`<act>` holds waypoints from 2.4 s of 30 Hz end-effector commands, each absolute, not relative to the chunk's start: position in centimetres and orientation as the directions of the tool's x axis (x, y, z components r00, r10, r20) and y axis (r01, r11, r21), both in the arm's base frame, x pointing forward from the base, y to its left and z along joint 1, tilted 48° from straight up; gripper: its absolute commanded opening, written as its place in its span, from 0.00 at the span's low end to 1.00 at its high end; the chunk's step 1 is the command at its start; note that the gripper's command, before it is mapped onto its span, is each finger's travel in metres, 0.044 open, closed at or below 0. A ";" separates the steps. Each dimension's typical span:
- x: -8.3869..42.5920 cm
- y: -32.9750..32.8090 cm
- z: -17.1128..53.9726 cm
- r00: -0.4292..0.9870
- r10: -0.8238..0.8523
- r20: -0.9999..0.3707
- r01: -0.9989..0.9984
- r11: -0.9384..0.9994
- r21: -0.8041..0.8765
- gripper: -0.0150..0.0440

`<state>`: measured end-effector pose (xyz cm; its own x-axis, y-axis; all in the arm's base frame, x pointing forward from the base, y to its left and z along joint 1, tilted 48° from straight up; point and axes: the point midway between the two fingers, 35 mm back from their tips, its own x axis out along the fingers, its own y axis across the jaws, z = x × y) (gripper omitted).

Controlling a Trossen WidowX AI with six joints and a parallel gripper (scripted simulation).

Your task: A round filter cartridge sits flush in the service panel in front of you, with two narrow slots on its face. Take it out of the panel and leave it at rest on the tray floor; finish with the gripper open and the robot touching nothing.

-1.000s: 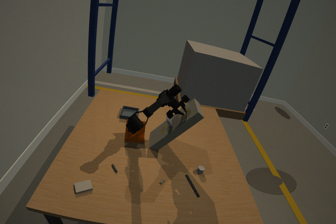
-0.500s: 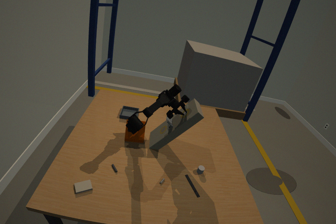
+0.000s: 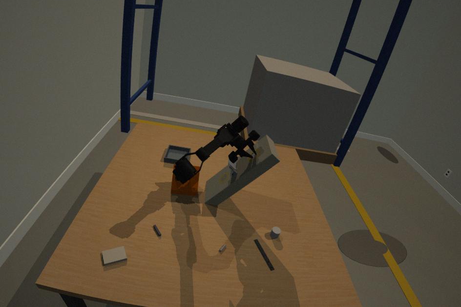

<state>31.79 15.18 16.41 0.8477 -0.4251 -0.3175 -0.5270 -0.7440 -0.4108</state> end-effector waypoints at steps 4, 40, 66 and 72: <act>32.9 14.4 16.0 0.836 -0.436 -0.333 -0.545 -0.727 -0.418 0.41; 31.8 15.2 16.4 0.851 -0.421 -0.312 -0.521 -0.750 -0.408 0.27; 33.3 14.3 15.9 0.836 -0.436 -0.332 -0.439 -0.170 -0.882 0.25; 33.2 14.3 15.9 0.836 -0.436 -0.333 -0.361 0.018 -0.932 0.25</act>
<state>31.83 15.10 16.32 0.8512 -0.4238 -0.3097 -0.3971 -0.1339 -0.9080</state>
